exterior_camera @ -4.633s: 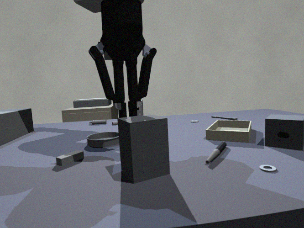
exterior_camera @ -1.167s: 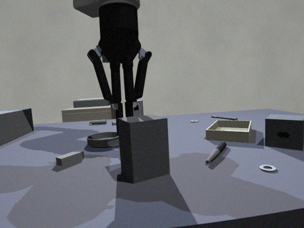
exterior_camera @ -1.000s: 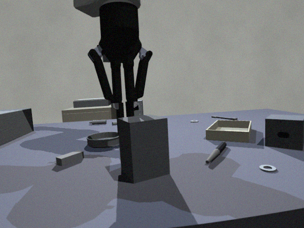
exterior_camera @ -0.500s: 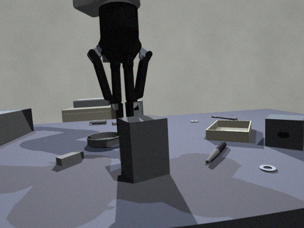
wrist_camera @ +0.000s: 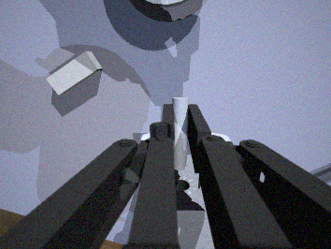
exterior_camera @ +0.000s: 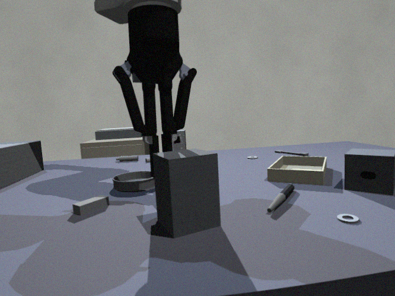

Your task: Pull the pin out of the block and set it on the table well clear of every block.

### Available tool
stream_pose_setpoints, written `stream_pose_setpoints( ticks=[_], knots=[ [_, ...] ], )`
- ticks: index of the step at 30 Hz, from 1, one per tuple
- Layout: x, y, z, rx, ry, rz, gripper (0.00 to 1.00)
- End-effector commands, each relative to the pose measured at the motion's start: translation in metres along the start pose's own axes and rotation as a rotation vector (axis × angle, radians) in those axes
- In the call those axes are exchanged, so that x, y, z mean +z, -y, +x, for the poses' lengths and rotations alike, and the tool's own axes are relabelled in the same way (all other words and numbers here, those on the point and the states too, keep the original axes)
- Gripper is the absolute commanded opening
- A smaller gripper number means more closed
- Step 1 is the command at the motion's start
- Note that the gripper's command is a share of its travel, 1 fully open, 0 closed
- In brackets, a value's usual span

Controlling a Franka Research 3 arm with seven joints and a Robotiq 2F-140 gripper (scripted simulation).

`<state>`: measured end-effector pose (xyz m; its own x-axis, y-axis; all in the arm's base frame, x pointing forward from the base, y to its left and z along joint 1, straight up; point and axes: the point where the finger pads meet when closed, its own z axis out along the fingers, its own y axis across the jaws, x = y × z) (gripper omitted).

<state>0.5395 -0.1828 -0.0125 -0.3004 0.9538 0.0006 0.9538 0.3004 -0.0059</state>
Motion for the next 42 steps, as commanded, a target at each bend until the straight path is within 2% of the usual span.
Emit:
stream_pose_setpoints(
  ticks=[1, 21, 42],
  knots=[
    [-0.001, -0.001, 0.001, -0.004, 0.001, -0.003, 0.10],
    [-0.001, -0.001, 0.011, -0.007, 0.005, -0.002, 0.10],
    [-0.001, -0.002, 0.009, 0.001, 0.005, -0.003, 0.10]
  ],
)
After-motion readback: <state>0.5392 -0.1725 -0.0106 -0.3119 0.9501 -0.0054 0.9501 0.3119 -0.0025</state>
